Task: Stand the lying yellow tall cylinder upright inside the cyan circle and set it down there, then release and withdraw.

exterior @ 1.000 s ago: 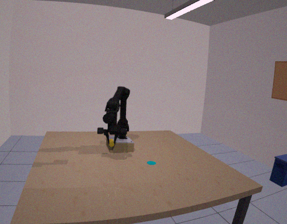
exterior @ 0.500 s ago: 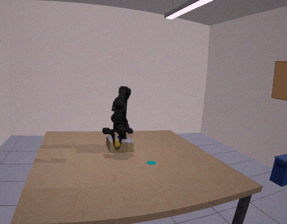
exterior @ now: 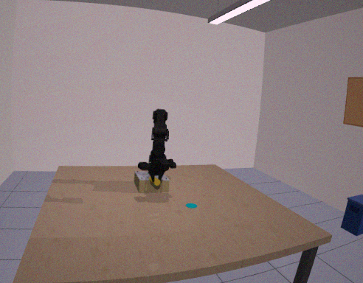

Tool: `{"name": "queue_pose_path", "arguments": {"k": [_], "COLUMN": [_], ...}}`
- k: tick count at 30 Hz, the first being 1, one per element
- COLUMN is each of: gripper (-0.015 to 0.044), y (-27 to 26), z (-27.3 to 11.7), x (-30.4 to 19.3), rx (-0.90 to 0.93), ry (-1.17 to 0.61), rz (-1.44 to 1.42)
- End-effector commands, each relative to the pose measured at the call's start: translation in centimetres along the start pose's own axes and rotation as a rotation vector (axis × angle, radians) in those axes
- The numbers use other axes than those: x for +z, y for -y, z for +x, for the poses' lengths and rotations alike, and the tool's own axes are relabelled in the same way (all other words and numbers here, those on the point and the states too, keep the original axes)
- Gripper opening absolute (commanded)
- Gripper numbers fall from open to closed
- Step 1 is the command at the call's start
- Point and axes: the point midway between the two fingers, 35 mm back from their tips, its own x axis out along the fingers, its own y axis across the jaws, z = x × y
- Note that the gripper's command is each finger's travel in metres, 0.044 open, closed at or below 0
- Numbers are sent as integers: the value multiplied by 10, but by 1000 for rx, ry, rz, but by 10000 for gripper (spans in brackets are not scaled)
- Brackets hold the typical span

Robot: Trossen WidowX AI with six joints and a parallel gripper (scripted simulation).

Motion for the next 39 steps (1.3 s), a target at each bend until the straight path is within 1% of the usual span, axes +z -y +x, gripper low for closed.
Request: {"name": "queue_pose_path", "arguments": {"k": [1, 39], "gripper": [105, 105], "y": [-10, -95], "z": [-2, -9], "x": [8, 52], "rx": [3, 20], "ry": [4, 5], "rz": [-59, -535]}}
